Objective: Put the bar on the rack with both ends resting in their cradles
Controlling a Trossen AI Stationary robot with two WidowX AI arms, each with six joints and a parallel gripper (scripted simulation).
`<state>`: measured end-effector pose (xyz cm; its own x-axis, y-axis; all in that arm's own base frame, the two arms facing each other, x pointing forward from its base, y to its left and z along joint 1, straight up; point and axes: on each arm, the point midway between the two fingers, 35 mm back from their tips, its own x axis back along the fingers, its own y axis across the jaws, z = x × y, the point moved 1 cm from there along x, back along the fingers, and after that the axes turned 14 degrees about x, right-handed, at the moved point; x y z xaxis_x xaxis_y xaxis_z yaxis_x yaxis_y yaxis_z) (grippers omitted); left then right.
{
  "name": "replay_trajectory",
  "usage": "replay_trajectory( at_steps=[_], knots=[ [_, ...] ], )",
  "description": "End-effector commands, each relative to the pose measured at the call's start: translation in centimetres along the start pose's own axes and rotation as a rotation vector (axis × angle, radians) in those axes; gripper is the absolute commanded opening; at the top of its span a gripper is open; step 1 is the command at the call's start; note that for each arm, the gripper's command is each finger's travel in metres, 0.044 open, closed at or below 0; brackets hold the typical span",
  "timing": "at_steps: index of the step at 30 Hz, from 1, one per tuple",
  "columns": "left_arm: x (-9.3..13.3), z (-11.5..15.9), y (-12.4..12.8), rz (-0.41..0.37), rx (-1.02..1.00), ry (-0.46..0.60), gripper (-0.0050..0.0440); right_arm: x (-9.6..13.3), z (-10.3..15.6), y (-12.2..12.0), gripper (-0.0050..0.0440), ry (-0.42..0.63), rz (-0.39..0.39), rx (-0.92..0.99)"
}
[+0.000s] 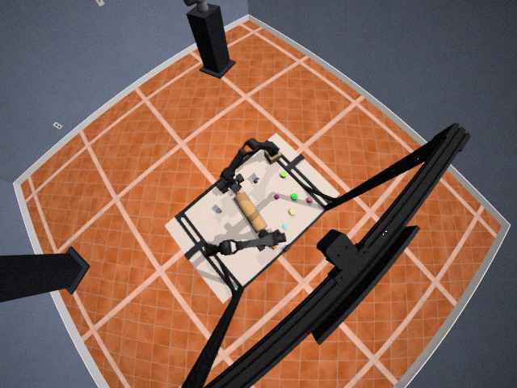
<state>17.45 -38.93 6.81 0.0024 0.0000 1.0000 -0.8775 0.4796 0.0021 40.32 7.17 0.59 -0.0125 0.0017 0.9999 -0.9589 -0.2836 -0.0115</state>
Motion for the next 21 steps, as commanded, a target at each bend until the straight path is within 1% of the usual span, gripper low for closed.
replay_trajectory(
  at_steps=[1,5,6,12,14,16,17,21],
  knots=[
    [-0.14,-0.07,0.01,0.002,0.004,-0.001,0.0440,-0.66,-0.06,0.22,0.0440,-0.005,-0.012,-0.002],
    [-0.14,-0.07,0.01,0.002,0.004,-0.001,0.0440,-0.66,-0.06,0.22,0.0440,-0.005,-0.012,-0.002],
    [-0.11,-0.06,0.02,0.000,0.001,-0.002,0.0416,-0.33,0.00,0.08,0.0416,0.000,-0.005,0.000],
    [-0.11,-0.06,0.02,0.000,0.001,-0.002,0.0272,-0.33,0.00,0.08,0.0272,0.000,-0.005,0.000],
    [-0.11,-0.06,0.02,0.000,0.001,-0.002,0.0272,-0.33,0.00,0.08,0.0272,0.000,-0.005,0.000],
    [-0.11,-0.06,0.02,0.000,0.001,-0.002,0.0224,-0.33,0.00,0.08,0.0224,0.000,-0.005,0.000],
    [-0.11,-0.06,0.02,0.000,0.001,-0.002,0.0224,-0.33,0.00,0.08,0.0224,0.000,-0.005,0.000],
    [-0.11,-0.06,0.02,0.000,0.001,-0.002,0.0197,-0.33,0.00,0.08,0.0197,0.000,-0.005,0.000]
  ],
)
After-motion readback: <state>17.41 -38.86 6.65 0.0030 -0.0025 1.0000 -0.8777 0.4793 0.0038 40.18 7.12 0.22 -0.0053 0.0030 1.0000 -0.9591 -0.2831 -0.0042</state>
